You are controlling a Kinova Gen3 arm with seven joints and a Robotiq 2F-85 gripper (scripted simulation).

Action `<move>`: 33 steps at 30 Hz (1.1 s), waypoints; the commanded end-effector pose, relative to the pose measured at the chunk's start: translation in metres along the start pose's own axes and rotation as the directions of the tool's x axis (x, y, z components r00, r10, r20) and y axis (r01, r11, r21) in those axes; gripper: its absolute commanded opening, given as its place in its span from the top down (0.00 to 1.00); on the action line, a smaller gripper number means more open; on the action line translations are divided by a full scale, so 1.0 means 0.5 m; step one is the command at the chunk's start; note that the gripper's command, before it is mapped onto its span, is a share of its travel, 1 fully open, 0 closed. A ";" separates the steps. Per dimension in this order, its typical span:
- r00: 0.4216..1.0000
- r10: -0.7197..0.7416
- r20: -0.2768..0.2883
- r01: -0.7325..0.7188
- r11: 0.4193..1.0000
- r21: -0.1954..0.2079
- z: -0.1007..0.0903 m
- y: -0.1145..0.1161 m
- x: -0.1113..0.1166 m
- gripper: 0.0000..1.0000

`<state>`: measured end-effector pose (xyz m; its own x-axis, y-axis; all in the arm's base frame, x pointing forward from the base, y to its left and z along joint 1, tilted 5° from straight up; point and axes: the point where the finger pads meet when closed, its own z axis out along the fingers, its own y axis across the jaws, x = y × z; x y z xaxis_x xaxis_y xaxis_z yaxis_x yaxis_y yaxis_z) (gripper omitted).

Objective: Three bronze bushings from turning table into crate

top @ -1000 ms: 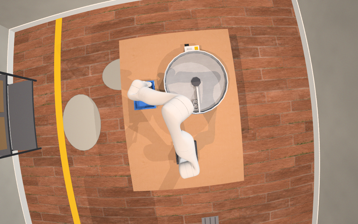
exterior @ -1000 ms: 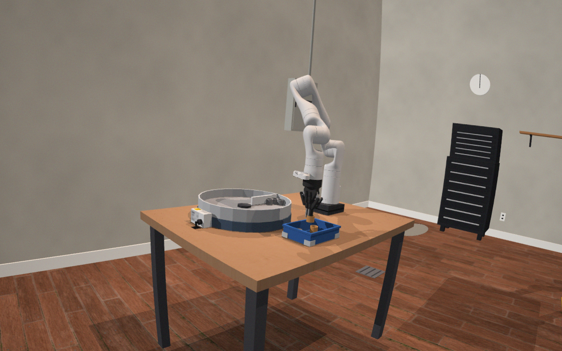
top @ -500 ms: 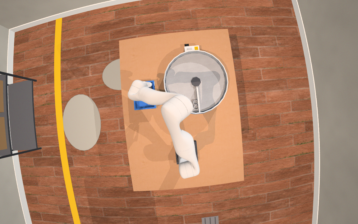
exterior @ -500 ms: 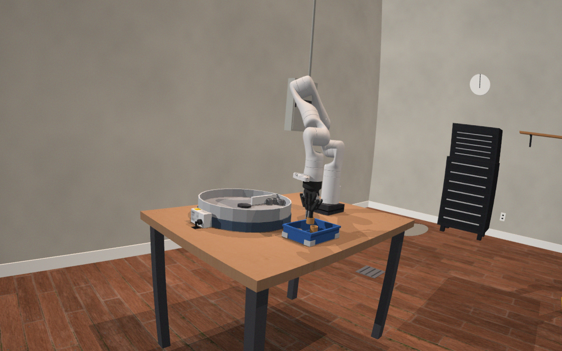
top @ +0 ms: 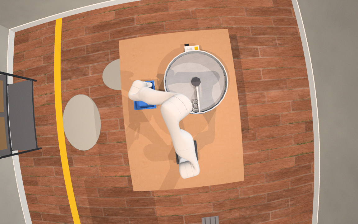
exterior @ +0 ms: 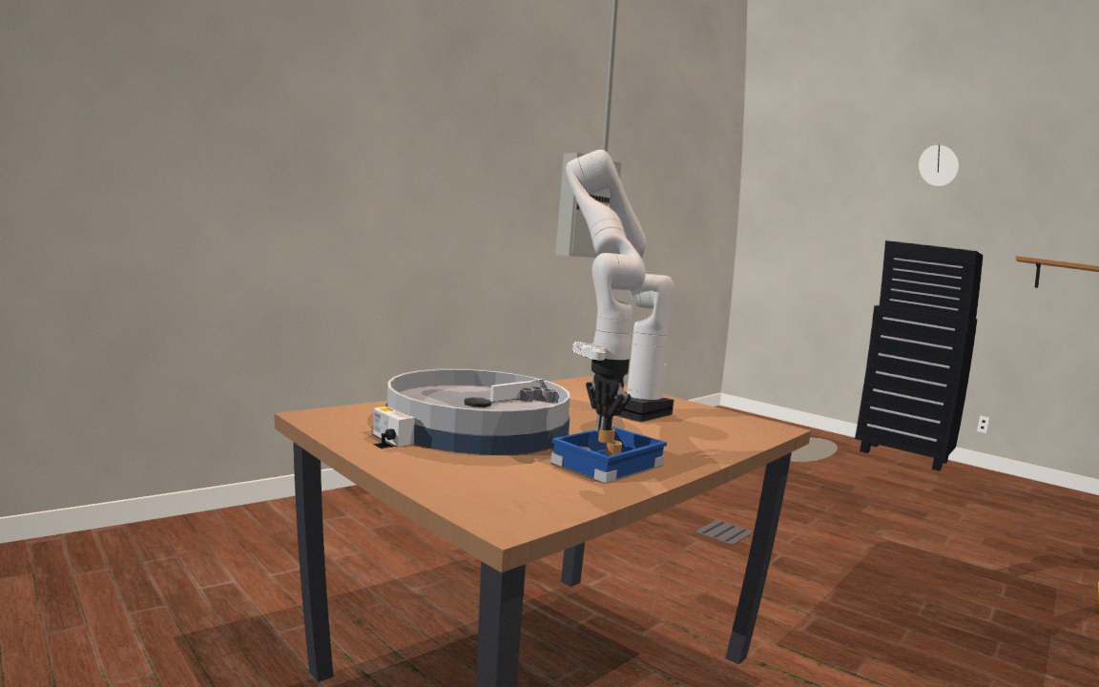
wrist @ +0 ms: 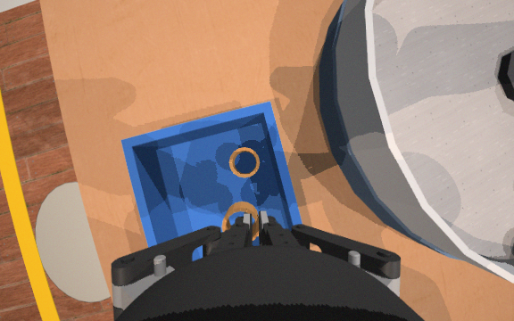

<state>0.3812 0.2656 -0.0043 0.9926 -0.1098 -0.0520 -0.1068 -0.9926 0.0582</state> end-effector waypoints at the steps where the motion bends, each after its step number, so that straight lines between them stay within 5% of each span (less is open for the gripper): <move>1: 1.000 0.000 -0.001 0.000 1.000 0.001 -0.001 -0.001 0.001 1.00; 33: 1.000 0.000 -0.001 0.000 1.000 0.001 0.033 -0.001 0.001 1.00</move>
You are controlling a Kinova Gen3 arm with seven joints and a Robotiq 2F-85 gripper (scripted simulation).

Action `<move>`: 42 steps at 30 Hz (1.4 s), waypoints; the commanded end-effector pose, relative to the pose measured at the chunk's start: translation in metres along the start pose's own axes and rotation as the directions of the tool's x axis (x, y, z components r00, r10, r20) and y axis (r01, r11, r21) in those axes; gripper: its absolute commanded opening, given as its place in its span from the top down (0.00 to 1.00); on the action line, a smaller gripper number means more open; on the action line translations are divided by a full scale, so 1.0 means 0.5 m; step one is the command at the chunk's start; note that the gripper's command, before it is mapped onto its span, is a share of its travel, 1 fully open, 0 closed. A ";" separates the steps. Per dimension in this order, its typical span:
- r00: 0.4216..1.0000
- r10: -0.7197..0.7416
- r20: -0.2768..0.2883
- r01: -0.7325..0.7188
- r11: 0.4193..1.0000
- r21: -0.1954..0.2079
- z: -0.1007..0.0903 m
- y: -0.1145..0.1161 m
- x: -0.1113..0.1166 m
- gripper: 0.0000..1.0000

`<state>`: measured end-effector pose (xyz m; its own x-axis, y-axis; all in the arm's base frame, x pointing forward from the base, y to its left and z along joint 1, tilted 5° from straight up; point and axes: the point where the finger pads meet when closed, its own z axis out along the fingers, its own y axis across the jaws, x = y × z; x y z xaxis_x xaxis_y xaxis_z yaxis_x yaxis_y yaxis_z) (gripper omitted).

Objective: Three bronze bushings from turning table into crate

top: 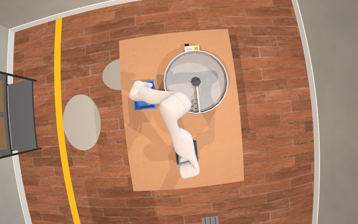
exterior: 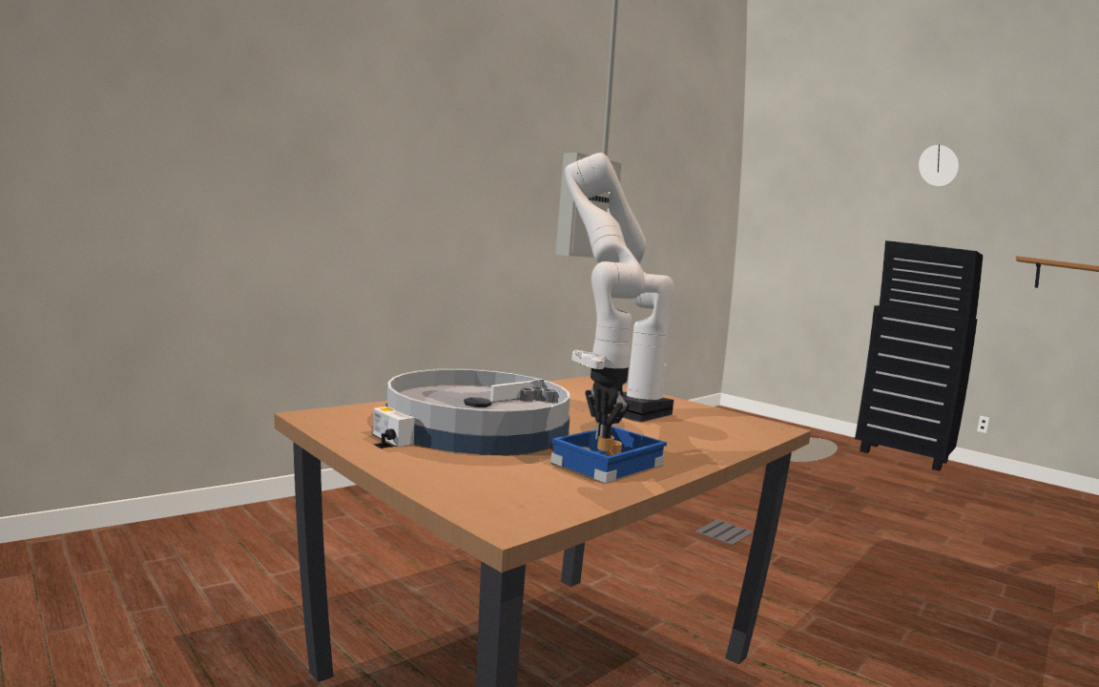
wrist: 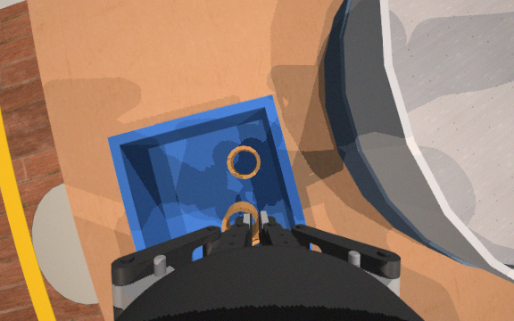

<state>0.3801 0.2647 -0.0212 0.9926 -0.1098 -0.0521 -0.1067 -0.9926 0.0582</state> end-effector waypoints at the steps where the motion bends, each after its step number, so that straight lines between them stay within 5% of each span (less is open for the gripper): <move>1: 1.000 0.000 -0.001 0.000 1.000 0.001 -0.001 -0.001 0.001 1.00; 42: 1.000 -0.001 0.000 0.001 1.000 0.001 0.039 -0.001 0.001 1.00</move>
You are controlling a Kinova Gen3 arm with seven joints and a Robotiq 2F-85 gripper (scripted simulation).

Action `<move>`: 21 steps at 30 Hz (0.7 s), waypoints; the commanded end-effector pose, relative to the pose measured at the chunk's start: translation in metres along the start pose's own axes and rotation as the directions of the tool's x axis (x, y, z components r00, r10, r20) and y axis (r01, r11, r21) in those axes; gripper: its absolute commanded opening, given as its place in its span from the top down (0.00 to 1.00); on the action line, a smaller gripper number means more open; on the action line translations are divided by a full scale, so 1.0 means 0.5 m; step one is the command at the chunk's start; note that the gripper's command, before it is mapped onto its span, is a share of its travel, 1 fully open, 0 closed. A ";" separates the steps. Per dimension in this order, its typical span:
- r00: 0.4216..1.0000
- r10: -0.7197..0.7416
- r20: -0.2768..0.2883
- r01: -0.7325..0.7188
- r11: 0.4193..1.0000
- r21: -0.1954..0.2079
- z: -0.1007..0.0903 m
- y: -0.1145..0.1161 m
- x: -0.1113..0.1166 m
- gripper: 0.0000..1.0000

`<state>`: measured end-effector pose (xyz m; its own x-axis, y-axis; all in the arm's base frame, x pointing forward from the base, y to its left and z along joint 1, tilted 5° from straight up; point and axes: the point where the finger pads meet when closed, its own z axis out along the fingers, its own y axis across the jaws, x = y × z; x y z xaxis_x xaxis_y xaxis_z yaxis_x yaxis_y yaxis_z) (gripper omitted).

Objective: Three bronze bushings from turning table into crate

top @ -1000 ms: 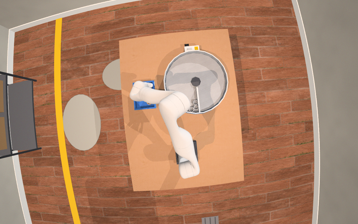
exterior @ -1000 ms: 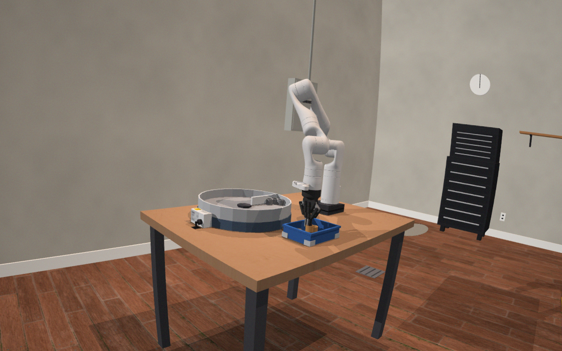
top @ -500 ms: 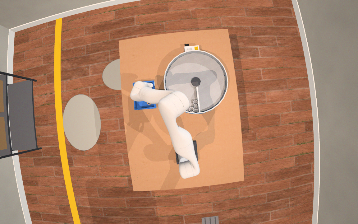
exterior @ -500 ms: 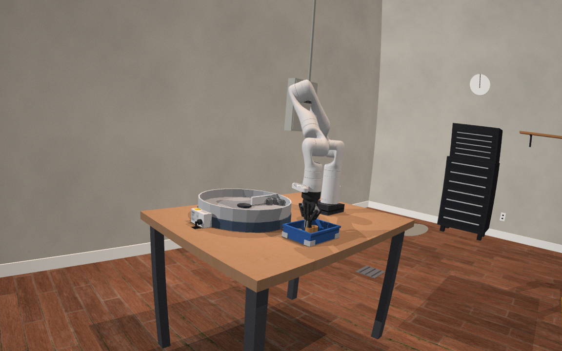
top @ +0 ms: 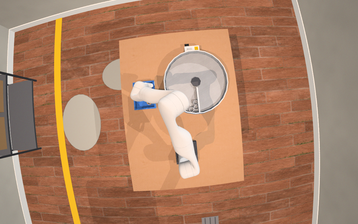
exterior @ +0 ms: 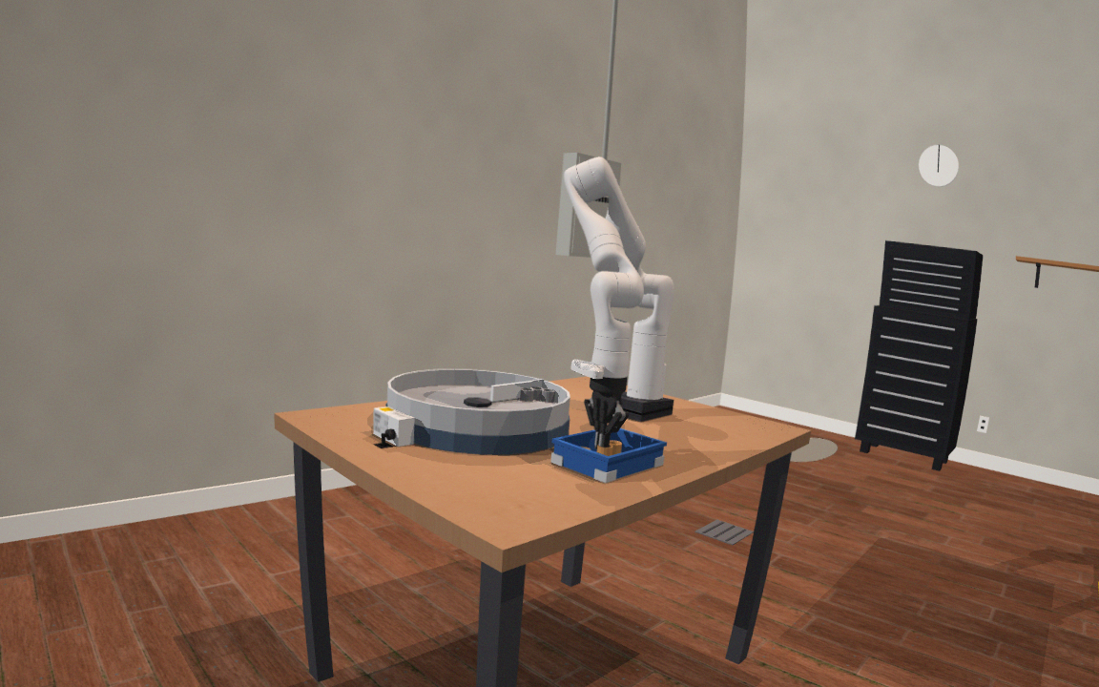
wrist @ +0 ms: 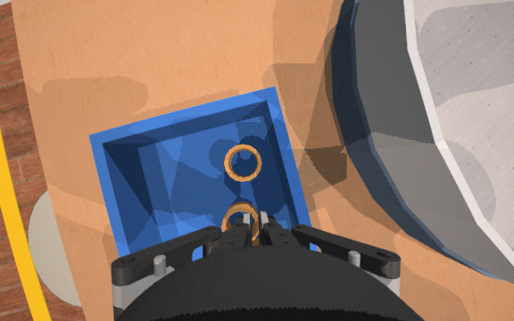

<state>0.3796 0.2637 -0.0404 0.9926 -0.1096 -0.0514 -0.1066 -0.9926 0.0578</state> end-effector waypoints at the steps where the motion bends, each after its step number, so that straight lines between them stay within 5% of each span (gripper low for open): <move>1: 1.000 0.000 0.000 0.000 1.000 0.000 0.001 -0.001 0.000 1.00; 11: 1.000 0.000 0.000 0.000 1.000 0.000 0.001 -0.001 0.000 1.00; 12: 1.000 0.000 0.000 0.000 1.000 0.000 0.001 -0.001 0.000 0.84; 21: 1.000 0.000 0.000 0.000 1.000 0.000 0.001 -0.001 0.000 0.84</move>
